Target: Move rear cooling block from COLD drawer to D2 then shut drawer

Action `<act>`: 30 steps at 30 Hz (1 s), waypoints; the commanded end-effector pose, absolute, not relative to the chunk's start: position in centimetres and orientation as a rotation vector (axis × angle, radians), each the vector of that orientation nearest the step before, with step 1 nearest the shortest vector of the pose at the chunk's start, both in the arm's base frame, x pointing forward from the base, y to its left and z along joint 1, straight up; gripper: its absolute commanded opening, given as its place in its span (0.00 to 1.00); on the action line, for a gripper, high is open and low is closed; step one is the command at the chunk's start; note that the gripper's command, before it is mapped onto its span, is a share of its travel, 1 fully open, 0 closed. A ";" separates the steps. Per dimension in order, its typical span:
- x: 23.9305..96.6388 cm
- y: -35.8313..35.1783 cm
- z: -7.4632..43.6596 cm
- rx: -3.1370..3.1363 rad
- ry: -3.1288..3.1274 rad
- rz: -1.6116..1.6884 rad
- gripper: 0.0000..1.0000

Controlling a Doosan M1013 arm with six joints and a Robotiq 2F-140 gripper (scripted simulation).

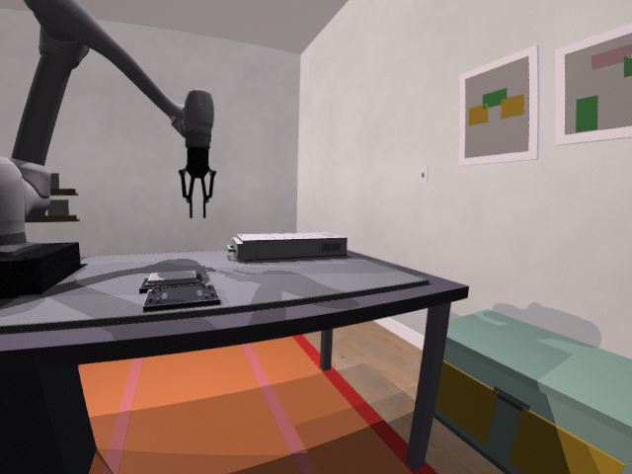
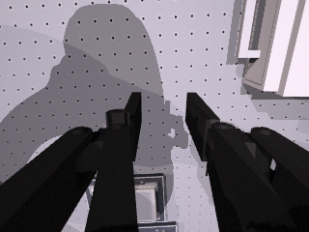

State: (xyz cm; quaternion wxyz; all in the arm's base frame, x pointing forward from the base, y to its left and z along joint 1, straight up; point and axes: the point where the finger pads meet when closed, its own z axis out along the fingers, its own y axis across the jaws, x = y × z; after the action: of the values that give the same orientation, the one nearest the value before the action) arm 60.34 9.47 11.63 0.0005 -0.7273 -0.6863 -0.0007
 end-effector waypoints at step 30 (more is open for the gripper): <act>68.6 15.9 7.2 -2.285 -2.156 -0.004 0.34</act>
State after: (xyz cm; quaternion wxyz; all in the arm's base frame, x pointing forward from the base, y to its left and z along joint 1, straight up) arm 67.89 15.33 7.52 0.0005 -0.7273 -0.6863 -0.0007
